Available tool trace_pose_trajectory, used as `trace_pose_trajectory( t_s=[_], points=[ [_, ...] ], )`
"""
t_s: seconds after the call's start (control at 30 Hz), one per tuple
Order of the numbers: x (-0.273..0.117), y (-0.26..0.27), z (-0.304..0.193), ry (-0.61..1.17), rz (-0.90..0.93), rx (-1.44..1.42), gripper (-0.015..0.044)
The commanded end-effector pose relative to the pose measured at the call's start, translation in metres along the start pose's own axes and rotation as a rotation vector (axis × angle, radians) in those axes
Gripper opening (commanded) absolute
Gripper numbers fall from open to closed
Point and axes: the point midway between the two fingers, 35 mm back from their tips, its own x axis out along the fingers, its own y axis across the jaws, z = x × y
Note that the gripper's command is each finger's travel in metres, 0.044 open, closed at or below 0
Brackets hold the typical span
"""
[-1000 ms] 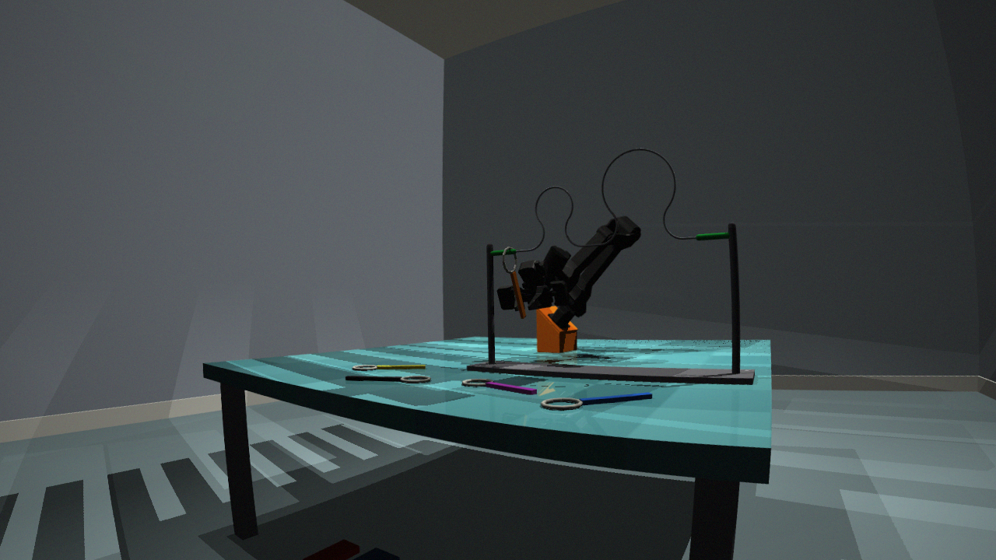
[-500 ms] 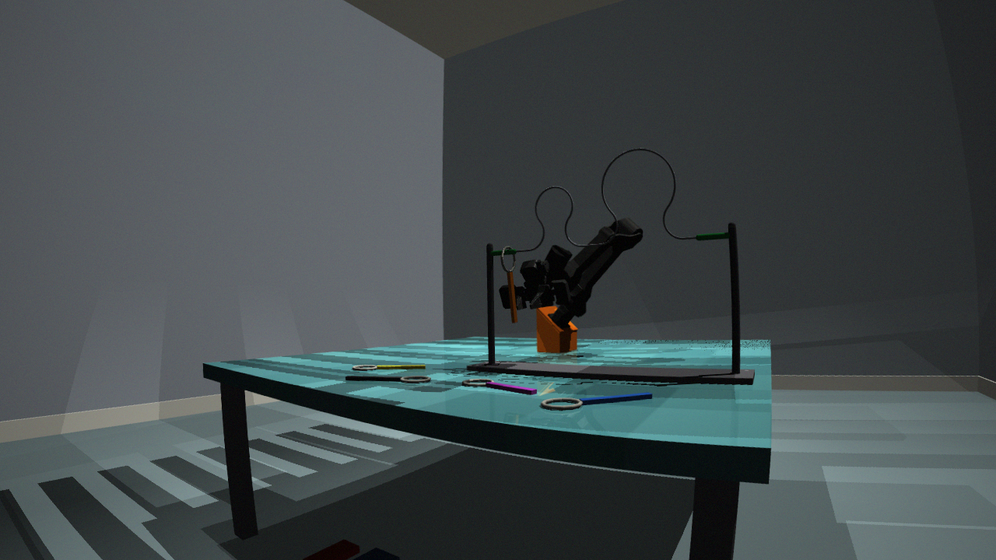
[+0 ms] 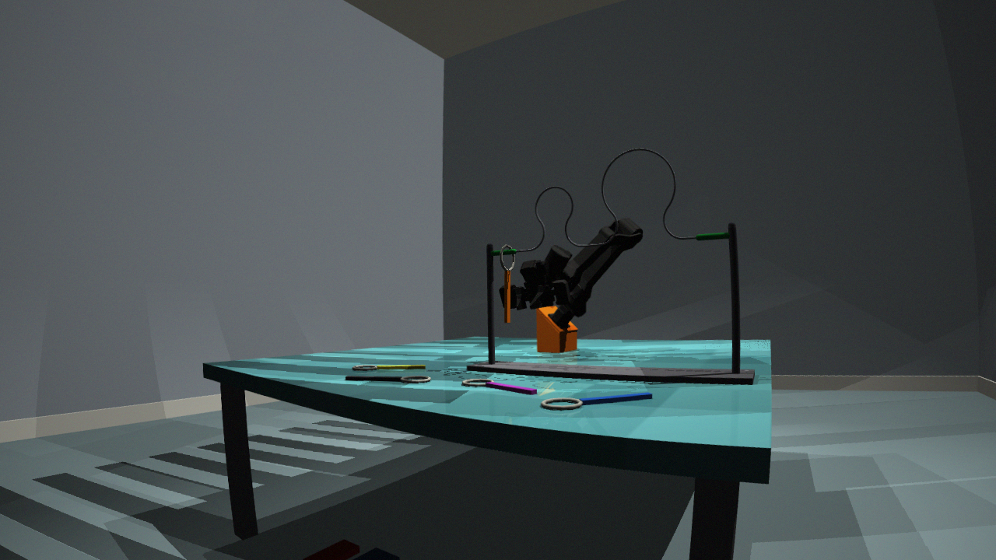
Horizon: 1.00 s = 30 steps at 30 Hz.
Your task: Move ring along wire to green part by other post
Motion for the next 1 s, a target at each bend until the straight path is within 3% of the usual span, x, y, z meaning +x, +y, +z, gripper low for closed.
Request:
trace_pose_trajectory(
  t_s=[0.0, 0.03, 0.4, 0.97],
  points=[
    [0.0, 0.0, -0.001, 0.005, 0.001, -0.002, 0.016],
    [0.0, 0.0, -0.001, 0.005, 0.001, -0.002, 0.016],
    [-0.05, 0.0, -0.001, 0.001, -0.001, 0.001, 0.044],
    [-0.05, 0.0, -0.001, 0.001, -0.001, 0.001, 0.044]
  ],
)
